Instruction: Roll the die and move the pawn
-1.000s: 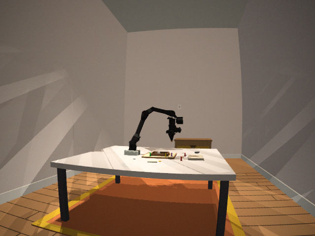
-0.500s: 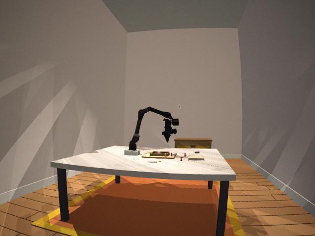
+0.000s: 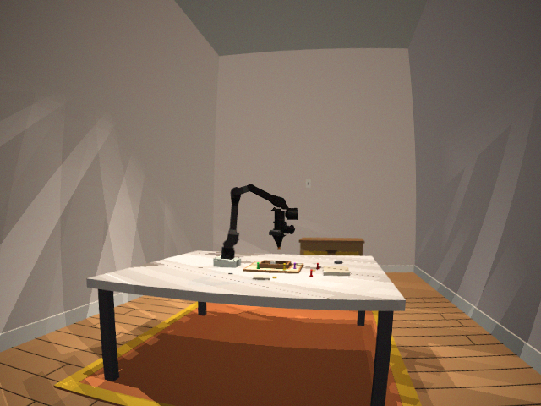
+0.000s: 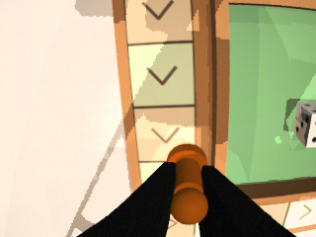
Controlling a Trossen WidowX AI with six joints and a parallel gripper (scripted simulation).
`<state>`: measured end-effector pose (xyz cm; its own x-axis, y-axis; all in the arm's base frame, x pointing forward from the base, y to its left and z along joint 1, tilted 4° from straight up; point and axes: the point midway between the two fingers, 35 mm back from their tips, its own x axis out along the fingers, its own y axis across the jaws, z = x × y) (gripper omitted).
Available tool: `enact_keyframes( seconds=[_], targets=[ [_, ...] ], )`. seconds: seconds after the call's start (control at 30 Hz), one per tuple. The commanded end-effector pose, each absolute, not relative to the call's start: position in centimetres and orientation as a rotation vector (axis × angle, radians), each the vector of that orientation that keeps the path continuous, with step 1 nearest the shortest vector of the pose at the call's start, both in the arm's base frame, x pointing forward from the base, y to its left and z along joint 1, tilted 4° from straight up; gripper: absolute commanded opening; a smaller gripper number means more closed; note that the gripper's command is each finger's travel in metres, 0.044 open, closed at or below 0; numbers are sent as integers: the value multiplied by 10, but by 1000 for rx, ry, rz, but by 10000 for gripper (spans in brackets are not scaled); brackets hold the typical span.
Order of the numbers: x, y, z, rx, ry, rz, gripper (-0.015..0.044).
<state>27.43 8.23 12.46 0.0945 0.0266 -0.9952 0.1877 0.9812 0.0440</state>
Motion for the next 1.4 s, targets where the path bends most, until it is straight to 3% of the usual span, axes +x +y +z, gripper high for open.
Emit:
enact_keyframes(
  seconds=[0.0, 0.5, 1.37],
  targets=[
    [258, 88, 115, 176, 1473, -126, 0],
    [206, 101, 82, 177, 1477, -125, 0],
    [210, 102, 37, 177, 1478, -125, 0]
  ],
)
